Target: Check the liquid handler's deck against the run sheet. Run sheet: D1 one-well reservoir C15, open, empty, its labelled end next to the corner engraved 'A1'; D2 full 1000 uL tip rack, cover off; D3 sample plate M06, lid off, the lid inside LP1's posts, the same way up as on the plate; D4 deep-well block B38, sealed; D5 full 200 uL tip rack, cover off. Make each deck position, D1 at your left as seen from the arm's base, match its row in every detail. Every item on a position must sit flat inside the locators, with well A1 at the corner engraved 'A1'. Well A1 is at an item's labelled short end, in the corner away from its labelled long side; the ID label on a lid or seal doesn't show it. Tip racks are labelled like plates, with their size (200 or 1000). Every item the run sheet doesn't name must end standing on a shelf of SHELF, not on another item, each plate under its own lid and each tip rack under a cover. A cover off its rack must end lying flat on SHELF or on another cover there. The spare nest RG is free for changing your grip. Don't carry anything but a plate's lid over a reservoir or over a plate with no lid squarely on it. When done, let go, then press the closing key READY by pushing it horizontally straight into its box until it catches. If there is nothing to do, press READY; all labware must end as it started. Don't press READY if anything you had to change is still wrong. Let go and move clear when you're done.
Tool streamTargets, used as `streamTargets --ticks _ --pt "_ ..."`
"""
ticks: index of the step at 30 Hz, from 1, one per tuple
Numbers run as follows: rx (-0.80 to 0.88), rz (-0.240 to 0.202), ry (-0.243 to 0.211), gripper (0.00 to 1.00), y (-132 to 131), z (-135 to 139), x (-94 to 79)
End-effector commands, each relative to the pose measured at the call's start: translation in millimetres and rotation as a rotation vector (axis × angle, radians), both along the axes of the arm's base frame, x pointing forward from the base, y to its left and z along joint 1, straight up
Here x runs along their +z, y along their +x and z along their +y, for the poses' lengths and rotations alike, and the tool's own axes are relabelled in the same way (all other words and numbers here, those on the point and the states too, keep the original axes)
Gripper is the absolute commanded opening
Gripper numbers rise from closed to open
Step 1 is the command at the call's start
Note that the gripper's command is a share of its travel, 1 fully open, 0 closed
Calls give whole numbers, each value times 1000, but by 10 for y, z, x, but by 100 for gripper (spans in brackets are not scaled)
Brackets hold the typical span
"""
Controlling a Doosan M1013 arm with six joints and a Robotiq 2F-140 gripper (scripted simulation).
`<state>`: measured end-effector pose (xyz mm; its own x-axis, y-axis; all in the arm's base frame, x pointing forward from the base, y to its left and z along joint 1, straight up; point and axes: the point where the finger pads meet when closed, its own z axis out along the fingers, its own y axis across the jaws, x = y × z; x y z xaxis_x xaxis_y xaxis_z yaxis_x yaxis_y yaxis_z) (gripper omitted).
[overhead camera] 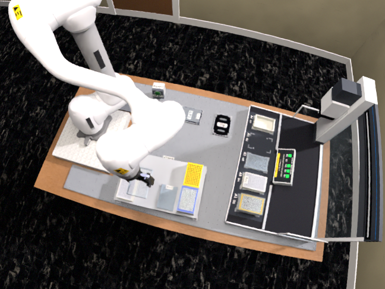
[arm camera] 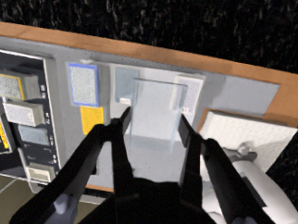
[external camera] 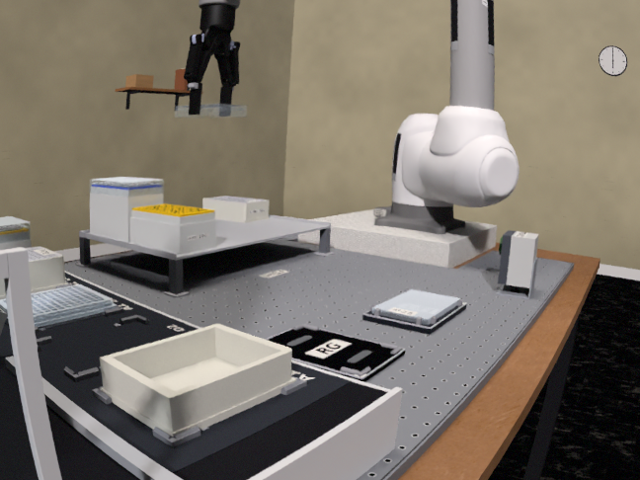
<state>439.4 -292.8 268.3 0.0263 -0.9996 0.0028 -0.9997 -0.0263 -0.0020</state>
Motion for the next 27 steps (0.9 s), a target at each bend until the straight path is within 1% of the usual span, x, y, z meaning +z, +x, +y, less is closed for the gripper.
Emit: streamTargets --ticks 1,12,14,27 --pt "0 -1 0 10 5 151 6" --pt "0 -1 0 10 13 701 4" --pt "0 -1 0 10 13 701 4" --pt "0 -1 0 10 22 1351 2"
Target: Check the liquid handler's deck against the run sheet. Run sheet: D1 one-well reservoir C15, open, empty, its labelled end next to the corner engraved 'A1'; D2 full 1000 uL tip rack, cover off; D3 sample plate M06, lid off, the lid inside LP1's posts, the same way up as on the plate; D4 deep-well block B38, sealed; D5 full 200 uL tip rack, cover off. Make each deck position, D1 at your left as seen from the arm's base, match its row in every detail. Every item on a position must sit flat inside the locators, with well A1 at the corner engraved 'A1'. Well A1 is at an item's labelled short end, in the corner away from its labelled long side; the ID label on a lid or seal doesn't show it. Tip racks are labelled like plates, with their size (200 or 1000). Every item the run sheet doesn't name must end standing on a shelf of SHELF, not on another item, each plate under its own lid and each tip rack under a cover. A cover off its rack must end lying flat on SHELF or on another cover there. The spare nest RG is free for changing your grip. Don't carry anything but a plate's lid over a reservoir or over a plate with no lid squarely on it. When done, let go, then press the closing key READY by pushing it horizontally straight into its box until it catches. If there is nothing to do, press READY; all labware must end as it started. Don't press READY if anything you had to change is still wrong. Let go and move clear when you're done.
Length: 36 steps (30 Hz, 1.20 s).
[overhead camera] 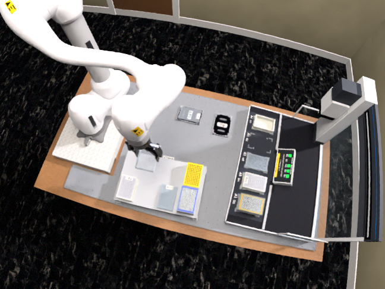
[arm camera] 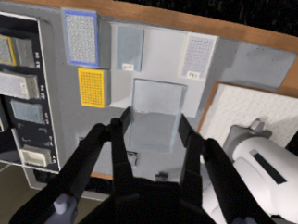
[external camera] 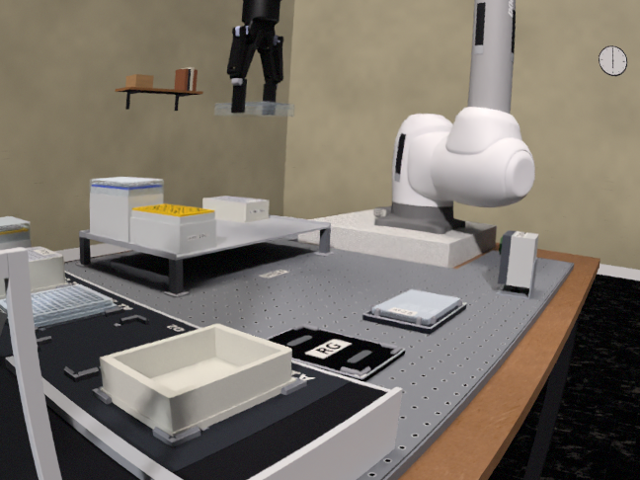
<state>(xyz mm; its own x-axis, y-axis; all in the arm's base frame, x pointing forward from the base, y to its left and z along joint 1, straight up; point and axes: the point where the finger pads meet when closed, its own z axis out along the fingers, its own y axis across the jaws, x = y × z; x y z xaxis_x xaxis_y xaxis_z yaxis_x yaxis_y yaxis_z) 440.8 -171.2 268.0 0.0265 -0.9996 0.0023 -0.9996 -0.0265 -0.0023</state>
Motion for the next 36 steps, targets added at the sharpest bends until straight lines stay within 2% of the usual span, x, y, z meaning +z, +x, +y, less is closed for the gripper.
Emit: streamTargets --ticks 1,4,32,36 --pt "0 -1 -1 10 8 186 6" --pt "0 -1 -1 10 9 236 6" --pt "0 -1 0 10 27 1536 2" --pt "0 -1 0 10 27 1557 2"
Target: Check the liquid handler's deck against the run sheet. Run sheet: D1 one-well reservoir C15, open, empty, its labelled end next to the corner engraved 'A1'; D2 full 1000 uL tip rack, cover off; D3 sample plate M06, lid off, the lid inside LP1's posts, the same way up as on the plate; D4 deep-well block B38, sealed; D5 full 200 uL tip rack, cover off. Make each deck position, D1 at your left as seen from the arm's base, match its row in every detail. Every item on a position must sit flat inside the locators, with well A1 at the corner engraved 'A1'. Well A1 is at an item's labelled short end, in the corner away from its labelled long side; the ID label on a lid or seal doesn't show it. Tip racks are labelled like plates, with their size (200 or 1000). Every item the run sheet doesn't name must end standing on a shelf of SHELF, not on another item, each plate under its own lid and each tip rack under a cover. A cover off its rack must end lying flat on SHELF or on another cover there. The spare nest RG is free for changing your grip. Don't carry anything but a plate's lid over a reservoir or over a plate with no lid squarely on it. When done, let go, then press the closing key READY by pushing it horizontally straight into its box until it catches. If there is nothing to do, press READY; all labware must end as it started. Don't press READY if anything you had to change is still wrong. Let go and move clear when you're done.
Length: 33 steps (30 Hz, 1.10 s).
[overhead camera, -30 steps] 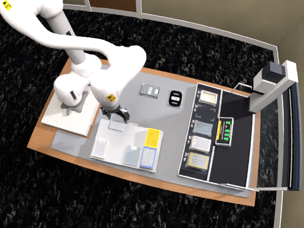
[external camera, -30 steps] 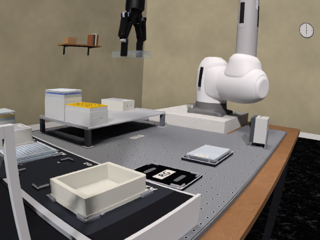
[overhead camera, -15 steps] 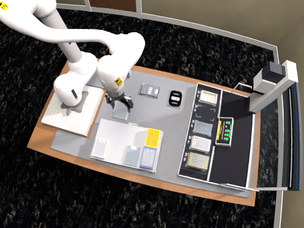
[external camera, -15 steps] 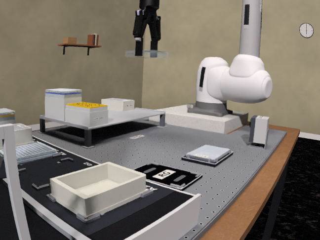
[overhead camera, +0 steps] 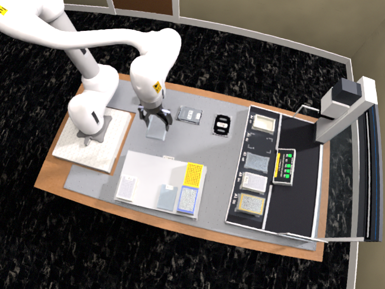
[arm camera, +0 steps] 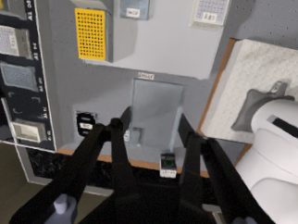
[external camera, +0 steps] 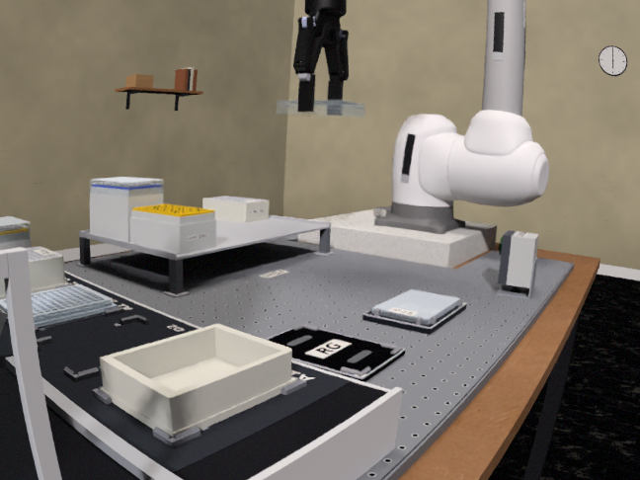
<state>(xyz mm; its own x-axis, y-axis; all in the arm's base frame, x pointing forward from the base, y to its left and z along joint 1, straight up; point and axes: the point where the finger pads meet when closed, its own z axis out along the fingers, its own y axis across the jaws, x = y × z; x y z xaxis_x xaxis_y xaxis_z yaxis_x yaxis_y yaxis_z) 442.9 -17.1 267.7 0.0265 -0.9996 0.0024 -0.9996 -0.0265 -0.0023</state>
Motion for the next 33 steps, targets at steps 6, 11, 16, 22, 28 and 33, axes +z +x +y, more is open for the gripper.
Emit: streamTargets --ticks 6,11,16,22,28,33 --pt "0 -1 0 10 206 14 6" --pt "0 -1 0 10 455 10 6" --pt "0 -1 0 10 705 7 7" --pt "0 -1 0 10 905 4 8" --pt "0 -1 0 10 1205 0 9" --pt "0 -1 0 10 1455 -3 10"
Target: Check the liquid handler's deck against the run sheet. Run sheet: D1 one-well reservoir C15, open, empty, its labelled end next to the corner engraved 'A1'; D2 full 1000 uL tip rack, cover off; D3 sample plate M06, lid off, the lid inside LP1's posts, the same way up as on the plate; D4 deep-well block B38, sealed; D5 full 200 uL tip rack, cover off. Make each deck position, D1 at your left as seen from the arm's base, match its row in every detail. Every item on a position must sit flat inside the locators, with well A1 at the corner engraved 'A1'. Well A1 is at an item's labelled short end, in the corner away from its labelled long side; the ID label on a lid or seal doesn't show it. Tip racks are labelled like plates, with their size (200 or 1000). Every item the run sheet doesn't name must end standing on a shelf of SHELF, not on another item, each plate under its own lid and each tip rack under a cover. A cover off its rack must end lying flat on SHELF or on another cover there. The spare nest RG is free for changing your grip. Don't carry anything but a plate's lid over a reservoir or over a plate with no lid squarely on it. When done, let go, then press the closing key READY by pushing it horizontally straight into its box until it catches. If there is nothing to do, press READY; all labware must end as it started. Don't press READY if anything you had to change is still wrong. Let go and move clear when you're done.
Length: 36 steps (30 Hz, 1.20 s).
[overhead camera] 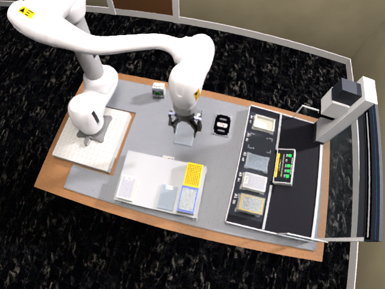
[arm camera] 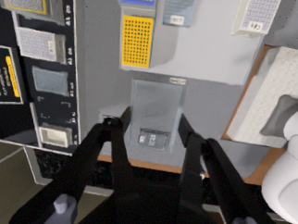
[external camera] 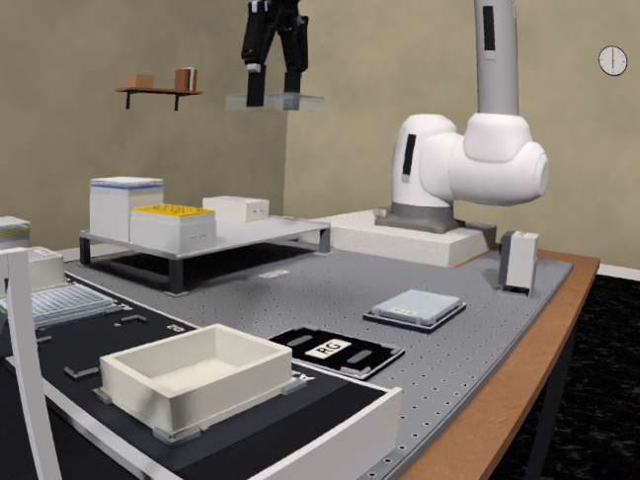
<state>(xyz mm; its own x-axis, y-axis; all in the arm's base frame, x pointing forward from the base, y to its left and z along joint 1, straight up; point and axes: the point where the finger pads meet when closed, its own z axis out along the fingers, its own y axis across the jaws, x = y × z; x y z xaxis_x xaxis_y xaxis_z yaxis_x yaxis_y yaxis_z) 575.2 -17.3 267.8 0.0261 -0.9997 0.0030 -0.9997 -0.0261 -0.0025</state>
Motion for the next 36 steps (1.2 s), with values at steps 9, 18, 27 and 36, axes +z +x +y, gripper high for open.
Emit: streamTargets --ticks 9,18,27,36 --pt "0 -1 0 10 483 -6 9" --pt "0 -1 0 10 932 -12 11" --pt "0 -1 0 10 1282 -17 12" --pt "0 -1 0 10 1682 -22 14"
